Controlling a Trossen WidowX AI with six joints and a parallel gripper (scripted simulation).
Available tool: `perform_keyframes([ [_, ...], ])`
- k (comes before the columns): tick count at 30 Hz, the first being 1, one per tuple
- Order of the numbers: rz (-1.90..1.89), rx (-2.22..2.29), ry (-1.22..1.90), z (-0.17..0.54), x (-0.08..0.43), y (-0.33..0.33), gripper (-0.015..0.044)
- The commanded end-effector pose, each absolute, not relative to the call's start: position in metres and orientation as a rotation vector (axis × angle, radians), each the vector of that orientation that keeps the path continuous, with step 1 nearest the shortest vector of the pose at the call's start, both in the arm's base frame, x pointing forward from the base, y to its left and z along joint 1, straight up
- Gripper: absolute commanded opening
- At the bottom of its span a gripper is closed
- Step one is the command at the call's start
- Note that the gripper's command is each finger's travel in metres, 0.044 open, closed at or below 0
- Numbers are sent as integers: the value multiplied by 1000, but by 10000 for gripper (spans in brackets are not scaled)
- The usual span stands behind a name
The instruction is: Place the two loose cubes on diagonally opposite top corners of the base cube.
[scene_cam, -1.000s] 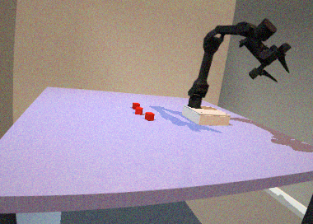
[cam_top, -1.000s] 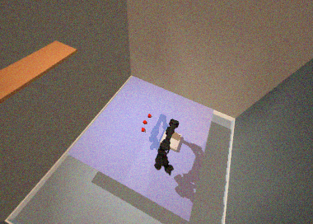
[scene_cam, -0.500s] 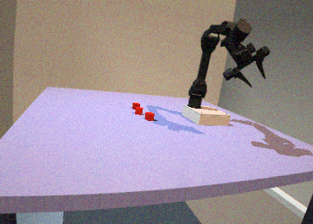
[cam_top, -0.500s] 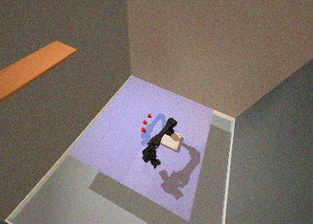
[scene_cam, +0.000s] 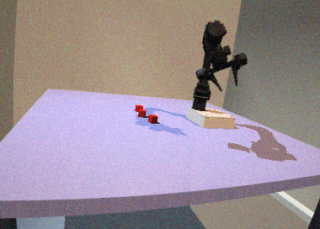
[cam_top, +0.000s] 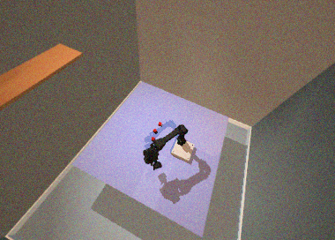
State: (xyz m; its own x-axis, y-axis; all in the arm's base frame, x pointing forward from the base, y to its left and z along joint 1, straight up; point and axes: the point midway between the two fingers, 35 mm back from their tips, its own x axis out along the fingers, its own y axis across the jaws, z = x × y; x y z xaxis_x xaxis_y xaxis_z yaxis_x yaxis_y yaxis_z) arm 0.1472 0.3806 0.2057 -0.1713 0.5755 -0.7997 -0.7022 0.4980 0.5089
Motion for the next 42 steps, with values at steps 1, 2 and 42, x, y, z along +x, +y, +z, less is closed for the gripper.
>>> perform_keyframes([
  [1, 1095, -178, 1289, 195, 175, 362, 265],
  [2, 1087, -189, 1281, 193, 182, 358, 265],
  [42, 826, -689, 1248, 127, 331, 104, 265],
])
